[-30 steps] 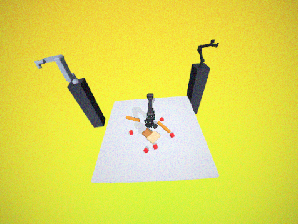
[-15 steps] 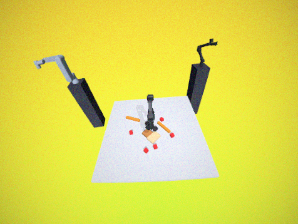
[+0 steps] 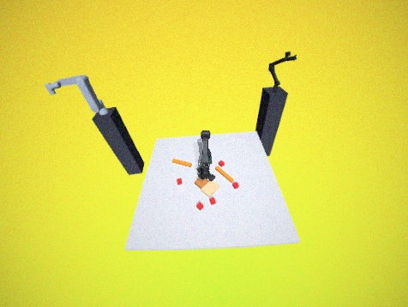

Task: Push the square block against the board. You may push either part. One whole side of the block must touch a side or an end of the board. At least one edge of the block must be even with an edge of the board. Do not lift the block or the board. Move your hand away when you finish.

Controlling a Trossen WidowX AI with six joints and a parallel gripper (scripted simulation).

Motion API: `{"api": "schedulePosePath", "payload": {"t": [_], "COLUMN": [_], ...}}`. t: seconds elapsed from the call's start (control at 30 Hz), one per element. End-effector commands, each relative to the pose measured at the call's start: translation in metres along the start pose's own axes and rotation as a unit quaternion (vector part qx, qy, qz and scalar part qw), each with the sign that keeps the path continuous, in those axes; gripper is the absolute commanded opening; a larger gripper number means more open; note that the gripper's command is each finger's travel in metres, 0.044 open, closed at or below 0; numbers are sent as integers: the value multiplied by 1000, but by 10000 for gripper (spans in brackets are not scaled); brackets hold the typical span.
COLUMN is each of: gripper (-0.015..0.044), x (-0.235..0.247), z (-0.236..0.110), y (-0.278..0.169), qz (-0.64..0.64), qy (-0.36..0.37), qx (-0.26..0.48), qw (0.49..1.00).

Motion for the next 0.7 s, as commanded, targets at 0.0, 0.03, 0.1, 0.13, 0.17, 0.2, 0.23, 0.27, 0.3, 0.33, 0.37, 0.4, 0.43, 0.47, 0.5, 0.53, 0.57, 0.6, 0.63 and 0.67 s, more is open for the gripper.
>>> {"api": "schedulePosePath", "payload": {"t": [0.0, 0.03, 0.1, 0.13, 0.17, 0.2, 0.23, 0.27, 0.3, 0.33, 0.37, 0.4, 0.43, 0.47, 0.5, 0.53, 0.57, 0.6, 0.63, 0.67], "gripper": [0, 0, 0, 0, 0, 0, 0, 0, 0, 0, 0, 0, 0, 0, 0, 0, 0, 0, 0, 0], "x": [0, 0, 0, 0, 0, 0, 0, 0, 0, 0, 0, -1, -1, -1, -1, -1, 0, 0, 0, 0], "z": [1, 1, 1, 1, 1, 1, 1, 1, 1, 1, 1, 1, 1, 1, 1, 1, 1, 1, 1, 1], "y": [5, 6, 8, 9, 10, 11, 12, 13, 14, 16, 17, 18, 19, 20, 20, 19, 18, 17, 16, 14], "qz": [-1, -1, -1, -1, -1, -1, -1, -1, -1, -1, -1, -1, -1, -1, -1, -1, -1, -1, -1, -1], "qy": [1, 1, 1, 1, 1, 1, 1, 1, 1, 1, 1, 1, 1, 1, 1, 1, 1, 1, 1, 1], "qx": [2, 2, 2, 2, 2, 2, 2, 2, 2, 2, 2, 2, 2, 2, 2, 2, 2, 2, 2, 2], "qw": [1000, 1000, 1000, 1000, 1000, 1000, 1000, 1000, 1000, 1000, 1000, 1000, 1000, 1000, 1000, 1000, 1000, 1000, 1000, 1000]}}
Point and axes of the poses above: the point midway between the two fingers, 35 mm back from their tips, its own z axis out along the fingers, its own x axis across the jaws, y = z × x, the point moved 10 cm from there along -z, back along the fingers, and after that the axes turned 2 degrees about -z, right-handed, at the moved point
